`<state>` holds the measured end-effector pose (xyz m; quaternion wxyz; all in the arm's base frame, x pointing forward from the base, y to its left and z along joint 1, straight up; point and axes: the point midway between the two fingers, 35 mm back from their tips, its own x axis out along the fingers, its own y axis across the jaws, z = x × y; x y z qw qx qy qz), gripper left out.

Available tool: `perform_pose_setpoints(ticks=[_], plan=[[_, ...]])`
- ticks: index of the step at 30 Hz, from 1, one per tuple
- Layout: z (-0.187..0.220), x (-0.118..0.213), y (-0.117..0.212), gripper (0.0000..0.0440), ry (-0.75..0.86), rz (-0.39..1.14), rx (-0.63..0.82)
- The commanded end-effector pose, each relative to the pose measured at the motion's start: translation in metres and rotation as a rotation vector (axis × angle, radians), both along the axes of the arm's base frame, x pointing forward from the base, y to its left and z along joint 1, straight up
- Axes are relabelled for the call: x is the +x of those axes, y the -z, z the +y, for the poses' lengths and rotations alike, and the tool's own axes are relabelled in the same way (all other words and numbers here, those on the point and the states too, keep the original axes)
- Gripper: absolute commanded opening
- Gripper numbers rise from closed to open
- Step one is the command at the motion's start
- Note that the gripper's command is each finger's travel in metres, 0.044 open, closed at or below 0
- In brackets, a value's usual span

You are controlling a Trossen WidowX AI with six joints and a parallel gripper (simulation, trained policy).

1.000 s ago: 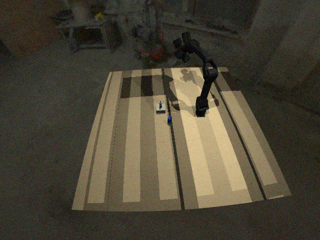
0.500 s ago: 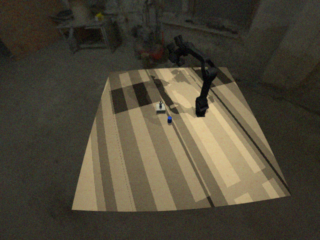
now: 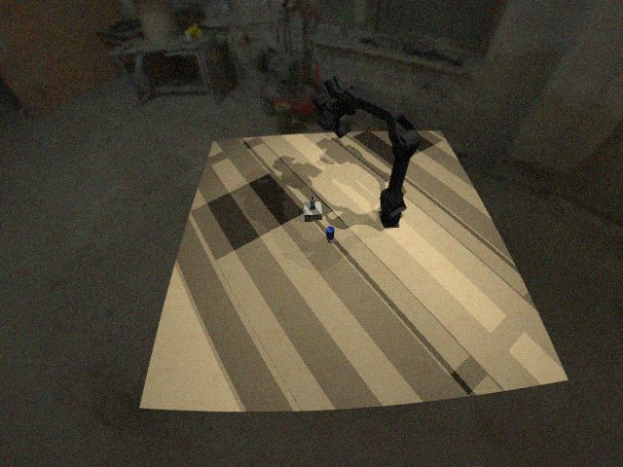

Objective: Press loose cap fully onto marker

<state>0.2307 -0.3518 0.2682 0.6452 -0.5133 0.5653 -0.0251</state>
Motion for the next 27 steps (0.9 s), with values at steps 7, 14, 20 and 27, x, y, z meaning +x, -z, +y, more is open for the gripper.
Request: perform_pose_setpoints(ticks=[7,14,20,27], plan=[[0.023,0.024,0.022,0.0307,-0.025,0.029,0.071],[0.042,0.041,0.033,0.0308,-0.045,0.047,0.111],[0.058,0.054,0.042,0.0308,-0.062,0.064,0.143],[0.079,0.067,0.052,0.0309,-0.080,0.084,0.179]])
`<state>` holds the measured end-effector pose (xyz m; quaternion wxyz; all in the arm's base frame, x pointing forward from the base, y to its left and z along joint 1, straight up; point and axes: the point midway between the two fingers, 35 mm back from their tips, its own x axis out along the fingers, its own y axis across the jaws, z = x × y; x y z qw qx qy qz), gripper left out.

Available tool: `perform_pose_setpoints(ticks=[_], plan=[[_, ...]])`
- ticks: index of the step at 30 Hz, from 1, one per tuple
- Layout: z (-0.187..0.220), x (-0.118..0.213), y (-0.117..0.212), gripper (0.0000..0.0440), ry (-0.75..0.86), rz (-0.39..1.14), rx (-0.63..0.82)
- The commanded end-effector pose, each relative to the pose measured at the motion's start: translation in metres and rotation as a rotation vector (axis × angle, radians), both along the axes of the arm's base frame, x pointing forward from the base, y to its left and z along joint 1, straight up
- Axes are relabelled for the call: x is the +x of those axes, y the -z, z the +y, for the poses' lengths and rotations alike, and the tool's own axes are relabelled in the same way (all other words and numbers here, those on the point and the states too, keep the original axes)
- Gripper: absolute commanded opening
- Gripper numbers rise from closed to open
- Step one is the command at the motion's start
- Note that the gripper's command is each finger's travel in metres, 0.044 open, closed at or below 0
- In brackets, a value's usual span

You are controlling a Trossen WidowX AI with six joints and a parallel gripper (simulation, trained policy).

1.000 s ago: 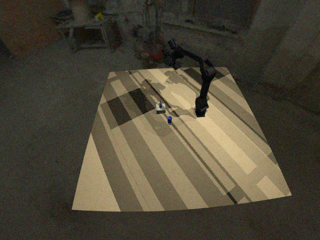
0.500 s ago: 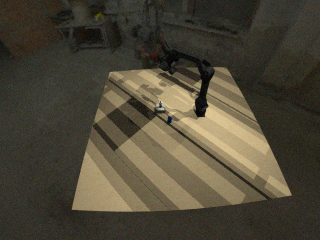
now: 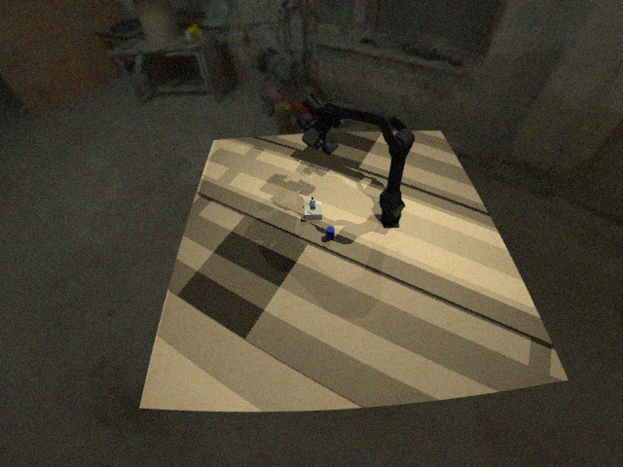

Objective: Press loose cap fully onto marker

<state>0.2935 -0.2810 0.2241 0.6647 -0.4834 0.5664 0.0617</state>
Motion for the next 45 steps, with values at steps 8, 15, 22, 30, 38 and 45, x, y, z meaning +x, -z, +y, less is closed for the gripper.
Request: perform_pose_setpoints(ticks=[8,15,22,30,38,45], plan=[[0.032,0.017,0.018,0.0311,-0.021,0.044,0.061],[0.054,0.027,0.027,0.0313,-0.036,0.067,0.096],[0.076,0.035,0.035,0.0316,-0.051,0.091,0.128],[0.102,0.043,0.043,0.0318,-0.069,0.119,0.164],[0.129,0.048,0.050,0.0320,-0.088,0.148,0.200],[0.152,0.052,0.055,0.0322,-0.105,0.173,0.231]])
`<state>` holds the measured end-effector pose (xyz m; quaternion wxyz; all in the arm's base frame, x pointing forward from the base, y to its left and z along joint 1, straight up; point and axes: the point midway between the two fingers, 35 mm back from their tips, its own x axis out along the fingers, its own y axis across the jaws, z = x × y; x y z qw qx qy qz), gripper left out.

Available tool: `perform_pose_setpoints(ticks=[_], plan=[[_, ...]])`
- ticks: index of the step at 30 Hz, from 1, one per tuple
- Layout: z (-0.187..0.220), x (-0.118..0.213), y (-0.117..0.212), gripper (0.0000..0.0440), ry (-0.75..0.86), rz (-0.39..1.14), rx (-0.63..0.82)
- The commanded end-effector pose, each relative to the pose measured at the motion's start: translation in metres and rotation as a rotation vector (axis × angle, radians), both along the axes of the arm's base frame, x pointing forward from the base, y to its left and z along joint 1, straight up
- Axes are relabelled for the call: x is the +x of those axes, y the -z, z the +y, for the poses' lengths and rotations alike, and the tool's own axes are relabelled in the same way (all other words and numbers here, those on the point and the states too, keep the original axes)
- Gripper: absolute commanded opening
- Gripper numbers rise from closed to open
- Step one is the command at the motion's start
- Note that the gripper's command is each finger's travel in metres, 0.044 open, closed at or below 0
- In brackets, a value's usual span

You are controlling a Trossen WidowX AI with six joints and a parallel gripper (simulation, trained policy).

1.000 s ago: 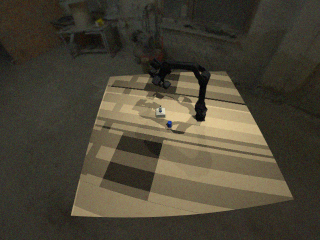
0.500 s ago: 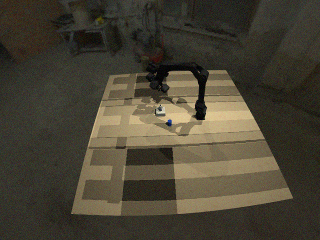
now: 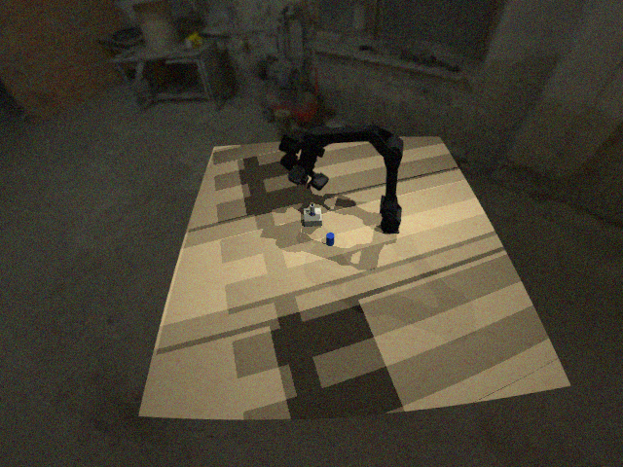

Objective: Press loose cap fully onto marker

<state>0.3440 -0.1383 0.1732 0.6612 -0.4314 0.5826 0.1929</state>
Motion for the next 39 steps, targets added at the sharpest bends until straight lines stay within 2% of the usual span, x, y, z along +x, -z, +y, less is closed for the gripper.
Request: perform_pose_setpoints(ticks=[1,21,39], plan=[[0.013,0.001,0.004,0.0323,-0.007,0.018,0.022],[0.080,-0.001,0.018,0.0329,-0.062,0.100,0.120],[0.135,-0.020,0.030,0.0333,-0.126,0.204,0.205]])
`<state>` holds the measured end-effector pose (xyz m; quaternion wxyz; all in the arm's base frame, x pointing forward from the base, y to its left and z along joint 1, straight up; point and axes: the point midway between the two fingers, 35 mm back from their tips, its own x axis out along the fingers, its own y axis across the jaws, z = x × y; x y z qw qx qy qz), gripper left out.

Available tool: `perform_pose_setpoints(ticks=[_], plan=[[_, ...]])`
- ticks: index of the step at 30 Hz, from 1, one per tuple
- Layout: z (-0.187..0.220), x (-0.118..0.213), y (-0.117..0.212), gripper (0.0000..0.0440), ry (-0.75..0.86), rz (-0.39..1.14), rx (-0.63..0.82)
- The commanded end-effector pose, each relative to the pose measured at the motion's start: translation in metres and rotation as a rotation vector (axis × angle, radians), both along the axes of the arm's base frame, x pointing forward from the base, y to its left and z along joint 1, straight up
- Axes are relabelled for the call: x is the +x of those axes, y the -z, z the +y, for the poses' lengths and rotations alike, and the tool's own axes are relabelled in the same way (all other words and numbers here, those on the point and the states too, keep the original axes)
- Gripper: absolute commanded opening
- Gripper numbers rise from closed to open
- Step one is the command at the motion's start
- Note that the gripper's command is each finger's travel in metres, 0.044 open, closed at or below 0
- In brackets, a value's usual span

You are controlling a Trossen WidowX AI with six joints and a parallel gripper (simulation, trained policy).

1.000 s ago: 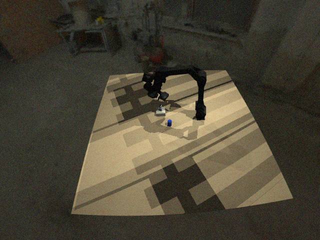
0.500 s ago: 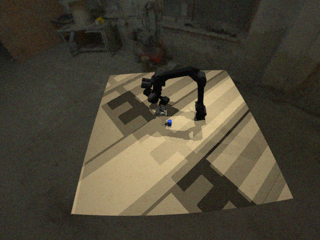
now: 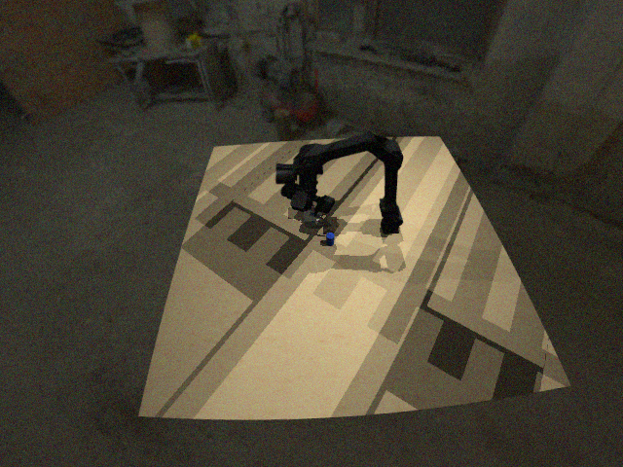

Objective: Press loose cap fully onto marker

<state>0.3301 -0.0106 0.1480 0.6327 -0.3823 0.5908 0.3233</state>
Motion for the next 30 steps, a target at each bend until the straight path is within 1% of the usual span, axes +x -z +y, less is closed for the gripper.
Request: perform_pose_setpoints(ticks=[1,15,30], plan=[[0.010,-0.007,0.005,0.0333,-0.012,0.035,0.018],[0.041,-0.031,0.018,0.0330,-0.083,0.137,0.053],[0.061,-0.055,0.037,0.0317,-0.174,0.231,0.061]])
